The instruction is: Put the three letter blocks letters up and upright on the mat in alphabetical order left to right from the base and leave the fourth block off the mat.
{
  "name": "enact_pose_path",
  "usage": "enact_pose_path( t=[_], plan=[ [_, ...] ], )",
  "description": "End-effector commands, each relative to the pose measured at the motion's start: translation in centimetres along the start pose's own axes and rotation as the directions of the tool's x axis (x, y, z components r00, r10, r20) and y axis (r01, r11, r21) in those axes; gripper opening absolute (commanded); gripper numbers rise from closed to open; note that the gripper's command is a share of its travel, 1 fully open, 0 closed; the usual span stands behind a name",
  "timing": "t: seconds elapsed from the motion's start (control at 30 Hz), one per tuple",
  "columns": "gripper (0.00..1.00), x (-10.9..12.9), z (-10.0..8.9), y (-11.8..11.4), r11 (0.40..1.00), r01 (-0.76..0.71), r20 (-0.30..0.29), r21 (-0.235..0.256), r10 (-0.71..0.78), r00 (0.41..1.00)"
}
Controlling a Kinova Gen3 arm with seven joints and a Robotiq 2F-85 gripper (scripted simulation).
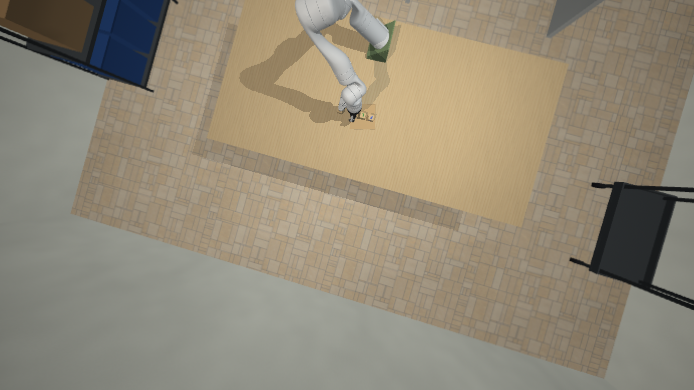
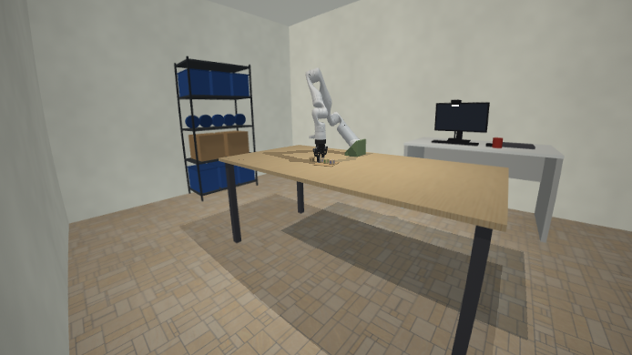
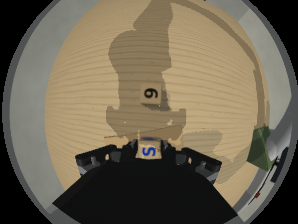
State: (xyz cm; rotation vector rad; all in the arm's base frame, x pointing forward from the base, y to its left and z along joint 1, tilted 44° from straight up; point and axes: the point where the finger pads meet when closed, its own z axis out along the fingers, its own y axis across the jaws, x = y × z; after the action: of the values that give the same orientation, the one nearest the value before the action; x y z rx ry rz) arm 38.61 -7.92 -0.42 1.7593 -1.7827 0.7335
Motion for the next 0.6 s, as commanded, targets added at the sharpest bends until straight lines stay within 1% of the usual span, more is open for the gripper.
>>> enact_pose_path(
  t=[0.0, 0.43, 0.57],
  plan=[
    [0.46, -0.03, -0.06, -0.04, 1.0, 0.0, 0.001, 0.001, 0.0, 1.0],
    [0.46, -0.03, -0.13, -0.04, 1.0, 0.0, 0.001, 0.001, 0.0, 1.0],
    [0.46, -0.03, -0.79, -0.04, 1.0, 0.0, 0.001, 0.001, 0.0, 1.0]
  ],
)
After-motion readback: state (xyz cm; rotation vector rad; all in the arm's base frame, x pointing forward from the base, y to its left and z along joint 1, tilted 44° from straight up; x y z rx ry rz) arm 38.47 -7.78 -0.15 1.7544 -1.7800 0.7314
